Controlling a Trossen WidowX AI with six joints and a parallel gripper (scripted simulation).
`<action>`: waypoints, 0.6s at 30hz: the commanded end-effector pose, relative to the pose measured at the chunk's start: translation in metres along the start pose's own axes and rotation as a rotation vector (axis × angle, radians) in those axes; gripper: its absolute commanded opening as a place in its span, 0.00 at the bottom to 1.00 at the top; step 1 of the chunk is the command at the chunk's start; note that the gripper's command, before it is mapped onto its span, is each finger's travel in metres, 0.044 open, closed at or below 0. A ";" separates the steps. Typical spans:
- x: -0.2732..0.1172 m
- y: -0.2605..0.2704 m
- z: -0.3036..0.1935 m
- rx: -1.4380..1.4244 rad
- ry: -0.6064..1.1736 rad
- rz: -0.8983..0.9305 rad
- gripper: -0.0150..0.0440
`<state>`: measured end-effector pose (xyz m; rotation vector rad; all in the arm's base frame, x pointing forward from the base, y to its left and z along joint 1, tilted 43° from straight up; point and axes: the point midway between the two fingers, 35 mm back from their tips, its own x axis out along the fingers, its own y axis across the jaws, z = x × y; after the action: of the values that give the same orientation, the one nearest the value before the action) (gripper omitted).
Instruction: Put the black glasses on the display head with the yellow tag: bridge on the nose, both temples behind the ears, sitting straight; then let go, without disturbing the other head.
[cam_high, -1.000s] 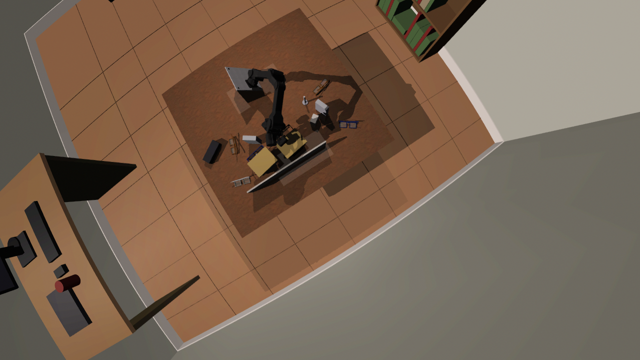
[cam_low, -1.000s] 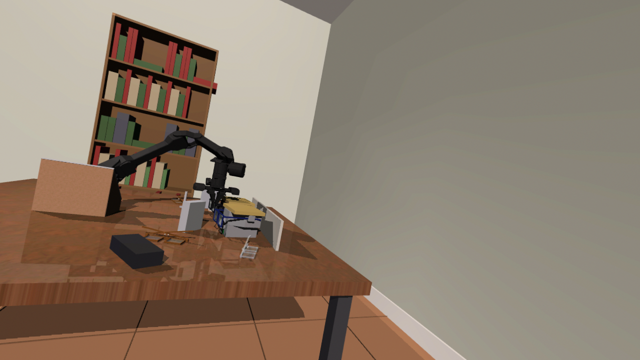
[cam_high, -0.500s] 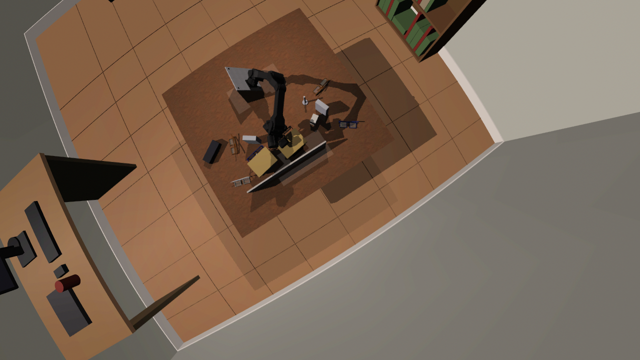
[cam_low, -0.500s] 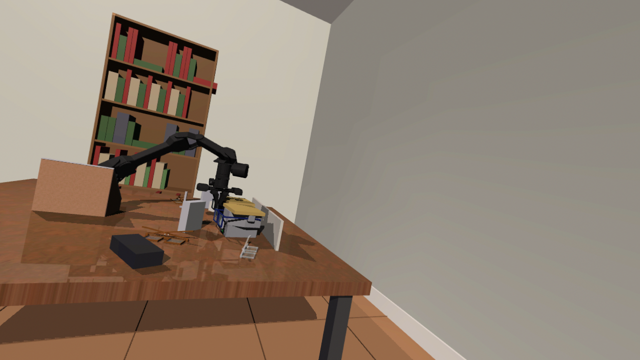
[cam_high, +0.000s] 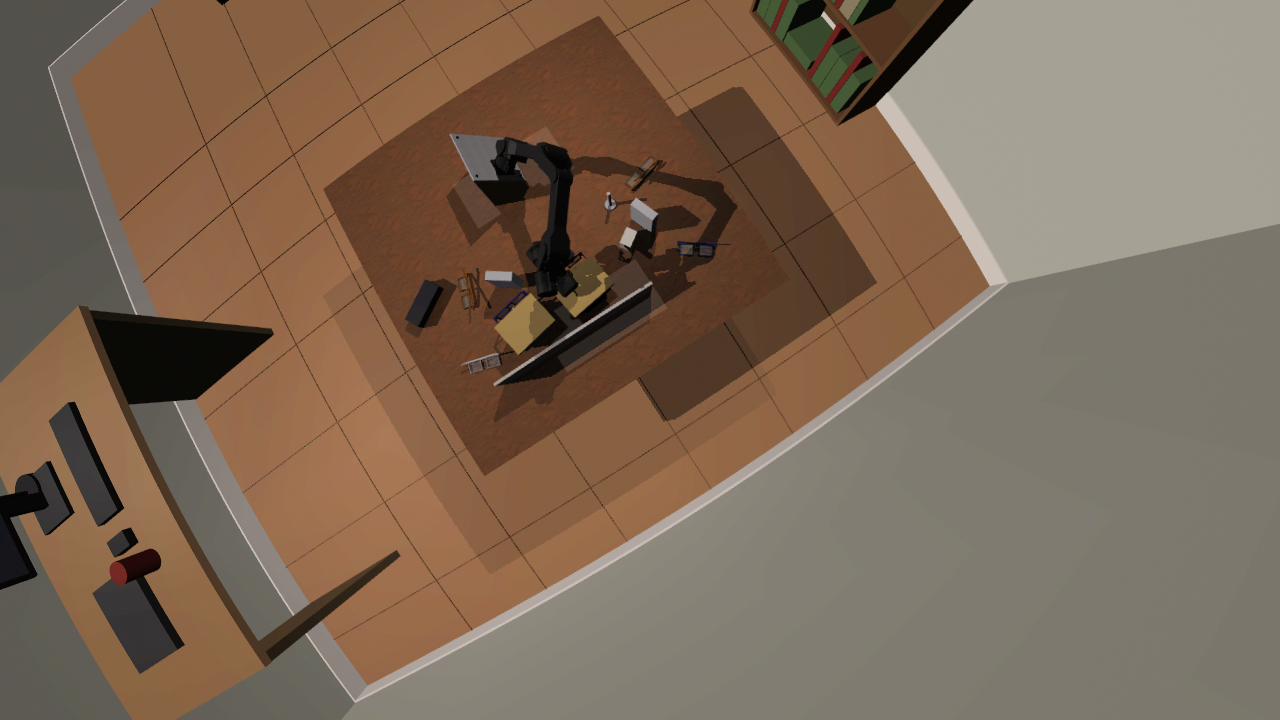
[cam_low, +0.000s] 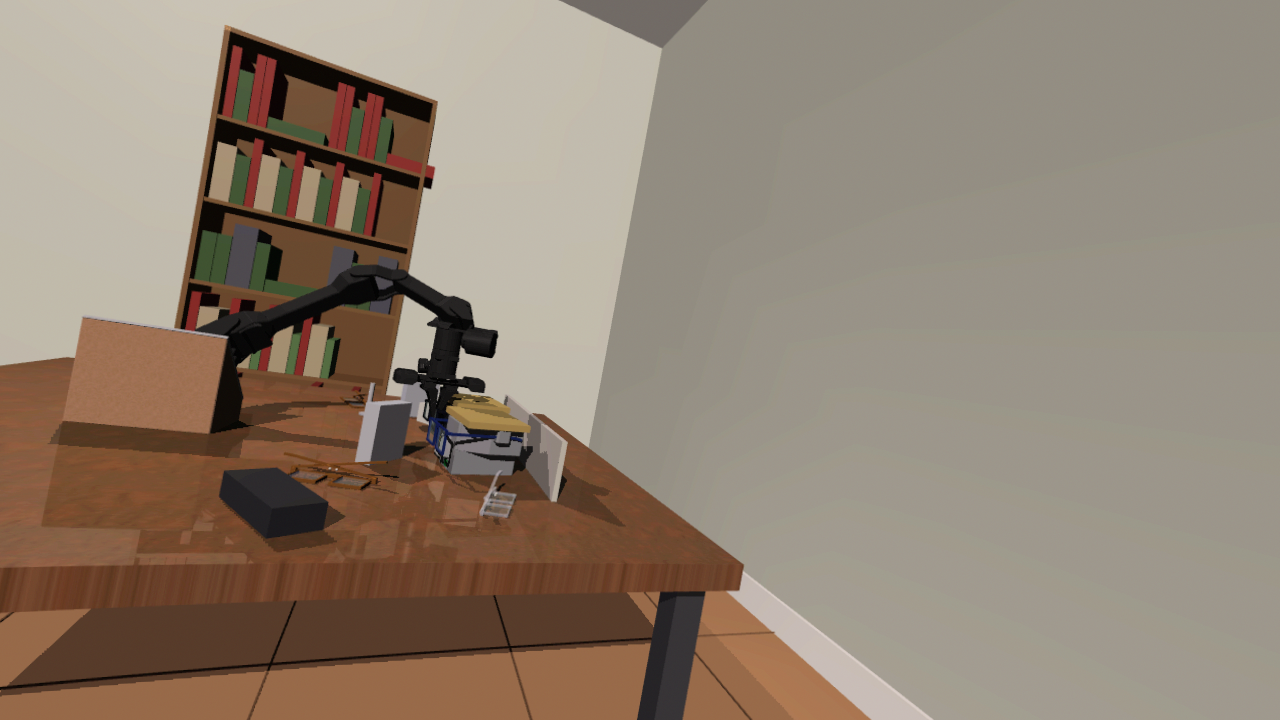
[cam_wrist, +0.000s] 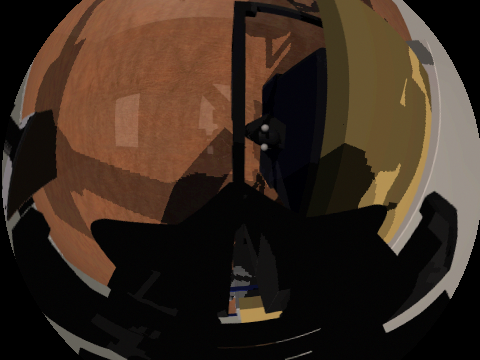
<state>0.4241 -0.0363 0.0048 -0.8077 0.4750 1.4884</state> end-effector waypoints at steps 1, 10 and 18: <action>0.002 0.000 0.000 0.006 -0.004 -0.003 0.25; 0.002 0.000 0.000 0.000 0.000 0.001 0.44; -0.005 0.000 0.000 0.001 0.002 0.001 0.44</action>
<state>0.4238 -0.0346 0.0039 -0.8028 0.4775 1.4906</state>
